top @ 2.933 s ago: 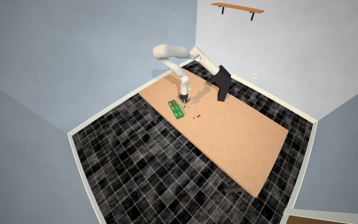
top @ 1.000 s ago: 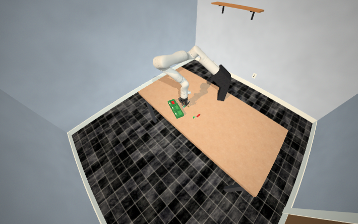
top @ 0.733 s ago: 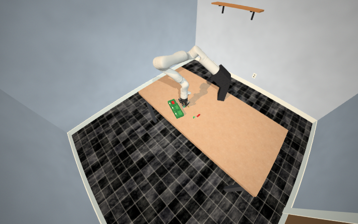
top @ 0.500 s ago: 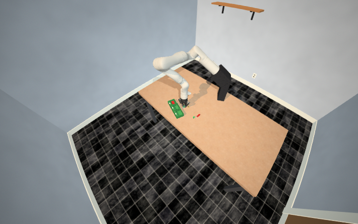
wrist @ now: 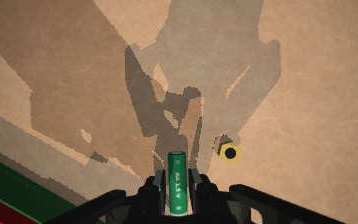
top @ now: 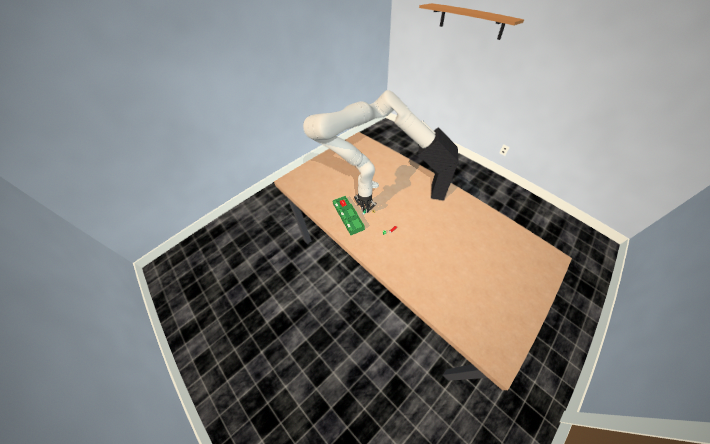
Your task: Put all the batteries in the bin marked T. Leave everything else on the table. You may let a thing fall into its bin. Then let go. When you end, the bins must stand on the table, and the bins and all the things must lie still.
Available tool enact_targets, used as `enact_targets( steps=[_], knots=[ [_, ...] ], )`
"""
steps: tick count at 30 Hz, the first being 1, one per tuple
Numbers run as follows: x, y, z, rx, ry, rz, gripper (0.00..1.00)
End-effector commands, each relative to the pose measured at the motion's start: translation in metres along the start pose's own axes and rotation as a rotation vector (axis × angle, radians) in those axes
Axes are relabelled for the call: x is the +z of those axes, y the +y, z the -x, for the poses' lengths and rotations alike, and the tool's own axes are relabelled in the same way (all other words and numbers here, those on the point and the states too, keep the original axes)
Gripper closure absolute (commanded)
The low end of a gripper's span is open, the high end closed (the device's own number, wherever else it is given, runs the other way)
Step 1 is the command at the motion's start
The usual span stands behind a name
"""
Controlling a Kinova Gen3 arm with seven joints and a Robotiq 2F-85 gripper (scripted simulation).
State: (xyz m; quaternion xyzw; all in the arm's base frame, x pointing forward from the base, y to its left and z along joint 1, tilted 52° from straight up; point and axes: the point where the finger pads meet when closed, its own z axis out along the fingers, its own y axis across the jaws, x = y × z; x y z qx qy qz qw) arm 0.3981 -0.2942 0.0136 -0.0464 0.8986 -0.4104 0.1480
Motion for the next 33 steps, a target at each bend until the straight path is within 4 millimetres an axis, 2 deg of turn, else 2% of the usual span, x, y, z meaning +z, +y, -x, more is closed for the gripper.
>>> enact_targets(
  steps=[1,28,33],
  knots=[
    [0.0,0.0,0.0,0.0,-0.001,0.0,0.91],
    [0.0,0.0,0.0,0.0,-0.001,0.0,0.91],
    [-0.017,0.0,0.0,0.0,-0.001,0.0,0.91]
  ],
)
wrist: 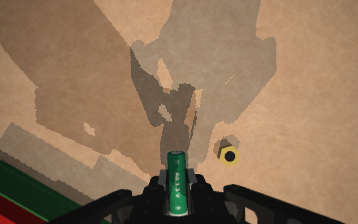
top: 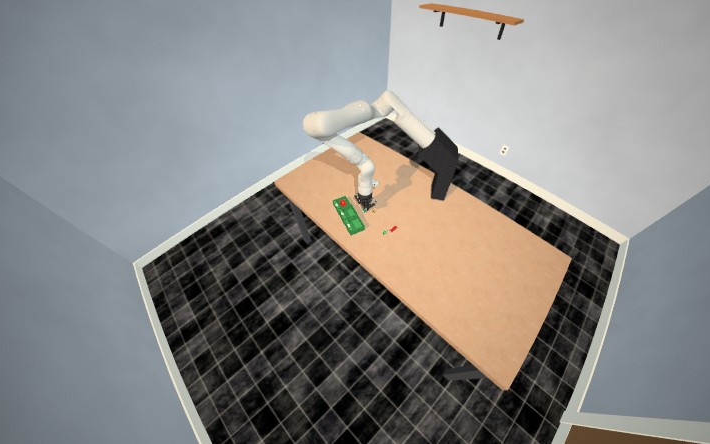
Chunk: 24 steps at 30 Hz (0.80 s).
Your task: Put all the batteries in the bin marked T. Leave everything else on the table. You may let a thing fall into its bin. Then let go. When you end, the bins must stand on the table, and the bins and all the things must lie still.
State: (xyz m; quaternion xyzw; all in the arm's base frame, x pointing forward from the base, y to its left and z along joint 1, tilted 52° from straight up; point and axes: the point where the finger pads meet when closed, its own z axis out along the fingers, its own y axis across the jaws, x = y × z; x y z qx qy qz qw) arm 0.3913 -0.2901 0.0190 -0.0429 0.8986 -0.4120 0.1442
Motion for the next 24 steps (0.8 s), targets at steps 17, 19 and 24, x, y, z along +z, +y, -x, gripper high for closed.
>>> enact_targets(
  steps=[17,19,24],
  knots=[
    [-0.052,0.002,0.004,-0.003,-0.011,0.004,0.91],
    [-0.052,0.002,0.004,-0.003,-0.011,0.004,0.91],
    [-0.052,0.002,0.004,-0.003,-0.011,0.004,0.91]
  ],
)
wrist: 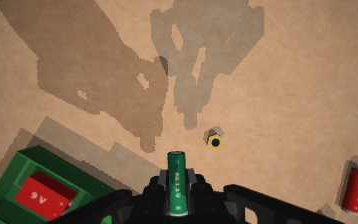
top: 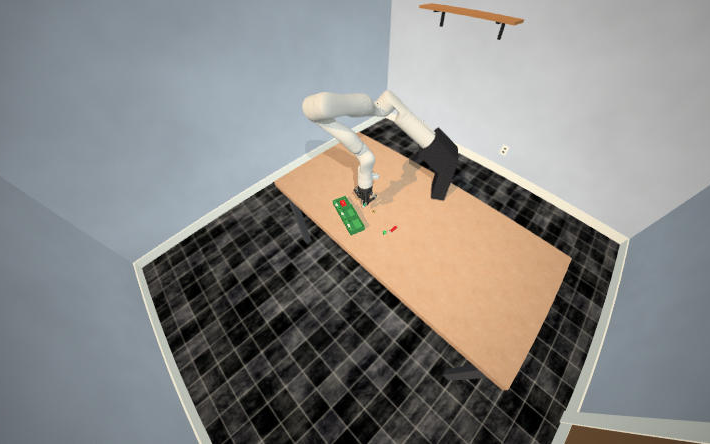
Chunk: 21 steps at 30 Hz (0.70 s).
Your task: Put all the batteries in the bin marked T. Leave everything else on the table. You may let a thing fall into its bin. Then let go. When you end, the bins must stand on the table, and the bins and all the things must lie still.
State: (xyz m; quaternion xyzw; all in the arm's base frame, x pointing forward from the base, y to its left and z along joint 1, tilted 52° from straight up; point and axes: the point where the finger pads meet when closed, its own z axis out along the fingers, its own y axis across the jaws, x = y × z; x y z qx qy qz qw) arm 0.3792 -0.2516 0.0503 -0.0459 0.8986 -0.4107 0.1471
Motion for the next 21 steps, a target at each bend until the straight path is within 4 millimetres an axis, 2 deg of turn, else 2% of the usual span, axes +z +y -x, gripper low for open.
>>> enact_targets(
  steps=[1,12,14,19,21],
  knots=[
    [-0.001,0.0005,0.0013,0.0,-0.003,0.001,0.91],
    [-0.0009,0.0005,0.0012,0.0,-0.003,0.001,0.91],
    [-0.0076,0.0005,0.0012,0.0,-0.003,0.001,0.91],
    [-0.0075,0.0005,0.0012,0.0,-0.003,0.001,0.91],
    [-0.0076,-0.0054,0.0023,0.0,-0.003,0.001,0.91]
  ],
)
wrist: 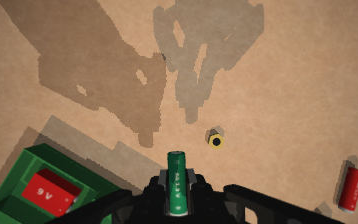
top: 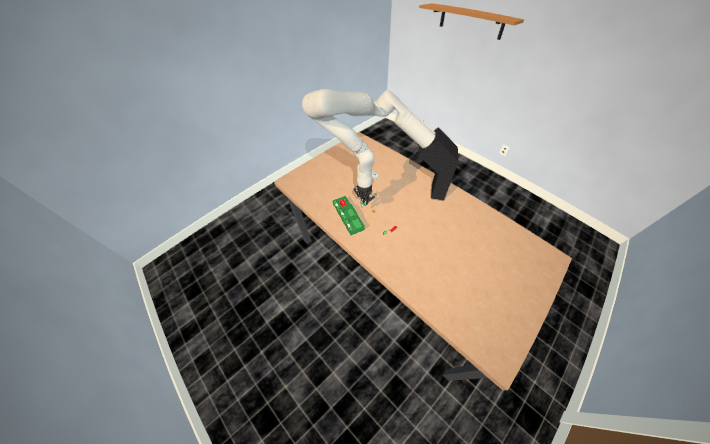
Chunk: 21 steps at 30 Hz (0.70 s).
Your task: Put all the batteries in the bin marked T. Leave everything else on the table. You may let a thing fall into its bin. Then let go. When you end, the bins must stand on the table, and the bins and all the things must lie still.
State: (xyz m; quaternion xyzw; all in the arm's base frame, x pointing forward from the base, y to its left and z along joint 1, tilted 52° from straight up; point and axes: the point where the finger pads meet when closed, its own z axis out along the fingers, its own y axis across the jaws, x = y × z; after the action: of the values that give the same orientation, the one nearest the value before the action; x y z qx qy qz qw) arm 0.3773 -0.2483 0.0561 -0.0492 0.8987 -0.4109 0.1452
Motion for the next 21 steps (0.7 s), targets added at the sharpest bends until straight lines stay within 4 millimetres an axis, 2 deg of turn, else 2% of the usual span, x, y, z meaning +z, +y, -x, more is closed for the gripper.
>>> enact_targets(
  steps=[1,10,16,18,21],
  knots=[
    [-0.001,-0.003,0.002,0.007,-0.004,0.0,0.91],
    [-0.001,-0.053,0.011,0.007,-0.004,0.0,0.91],
    [-0.001,-0.088,0.017,-0.293,-0.004,-0.001,0.91],
    [-0.001,-0.088,0.017,-0.293,-0.004,-0.001,0.91],
    [-0.001,-0.106,0.02,-0.443,-0.004,-0.001,0.91]
  ],
)
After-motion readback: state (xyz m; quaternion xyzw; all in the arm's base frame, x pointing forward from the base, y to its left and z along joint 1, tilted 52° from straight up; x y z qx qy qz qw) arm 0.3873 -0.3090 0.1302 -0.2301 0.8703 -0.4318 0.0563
